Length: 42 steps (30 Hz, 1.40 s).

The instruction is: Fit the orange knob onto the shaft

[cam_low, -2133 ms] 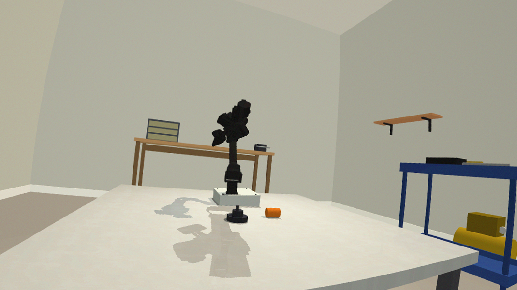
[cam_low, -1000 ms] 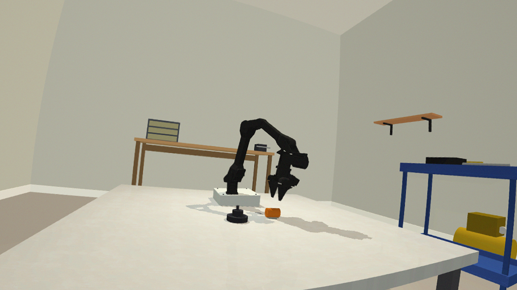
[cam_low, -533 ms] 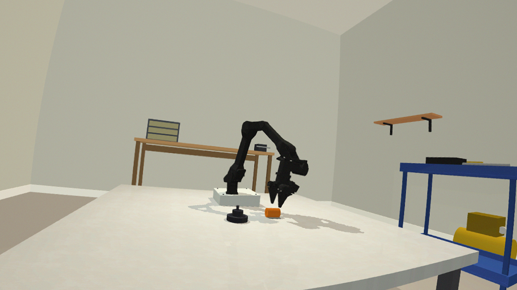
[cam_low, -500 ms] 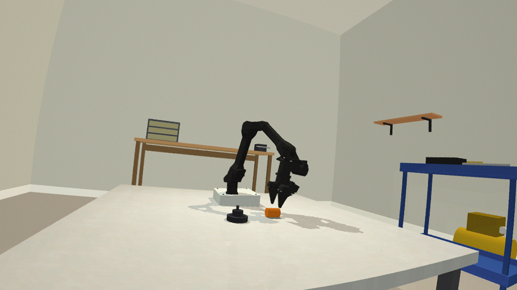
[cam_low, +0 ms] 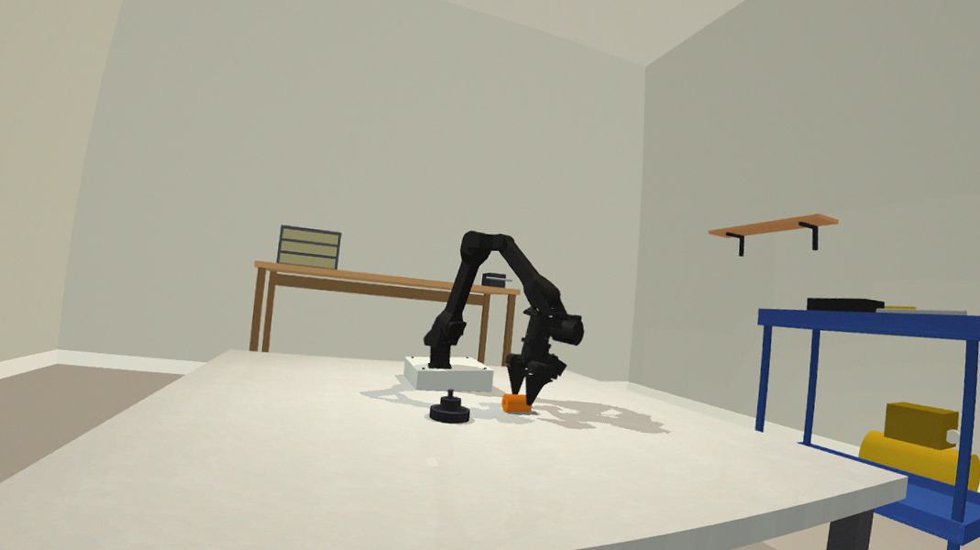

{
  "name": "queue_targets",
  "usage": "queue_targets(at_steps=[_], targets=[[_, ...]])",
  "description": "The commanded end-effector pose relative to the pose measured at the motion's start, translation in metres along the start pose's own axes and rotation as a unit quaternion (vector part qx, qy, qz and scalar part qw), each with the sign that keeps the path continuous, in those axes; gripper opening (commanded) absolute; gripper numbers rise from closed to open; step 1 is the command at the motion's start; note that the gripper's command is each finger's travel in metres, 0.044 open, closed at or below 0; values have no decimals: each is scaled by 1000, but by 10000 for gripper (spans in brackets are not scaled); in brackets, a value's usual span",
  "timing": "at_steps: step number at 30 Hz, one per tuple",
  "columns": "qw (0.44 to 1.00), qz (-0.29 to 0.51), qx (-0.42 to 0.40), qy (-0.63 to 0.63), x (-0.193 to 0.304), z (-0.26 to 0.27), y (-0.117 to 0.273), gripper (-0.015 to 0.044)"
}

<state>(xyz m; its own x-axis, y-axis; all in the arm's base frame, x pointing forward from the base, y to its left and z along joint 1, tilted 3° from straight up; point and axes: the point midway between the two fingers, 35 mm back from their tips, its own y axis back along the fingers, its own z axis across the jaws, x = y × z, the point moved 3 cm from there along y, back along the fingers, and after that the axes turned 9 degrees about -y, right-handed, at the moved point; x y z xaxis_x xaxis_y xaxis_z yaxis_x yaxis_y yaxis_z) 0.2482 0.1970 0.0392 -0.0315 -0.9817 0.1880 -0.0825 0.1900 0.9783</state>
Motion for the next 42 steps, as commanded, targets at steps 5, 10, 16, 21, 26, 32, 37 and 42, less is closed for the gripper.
queue_targets(at_steps=[5,10,16,21,26,32,37,42], targets=[[1000,2,-4,4,-1,2,-15,440],[1000,2,-4,4,-1,2,-16,361],[1000,2,-4,4,-1,2,-16,240],[1000,2,-4,4,-1,2,-16,240],[1000,2,-4,4,-1,2,-16,220],[1000,2,-4,4,-1,2,-16,181],[1000,-6,-5,2,0,2,-15,181],[999,-48,-12,1,8,0,-12,181]])
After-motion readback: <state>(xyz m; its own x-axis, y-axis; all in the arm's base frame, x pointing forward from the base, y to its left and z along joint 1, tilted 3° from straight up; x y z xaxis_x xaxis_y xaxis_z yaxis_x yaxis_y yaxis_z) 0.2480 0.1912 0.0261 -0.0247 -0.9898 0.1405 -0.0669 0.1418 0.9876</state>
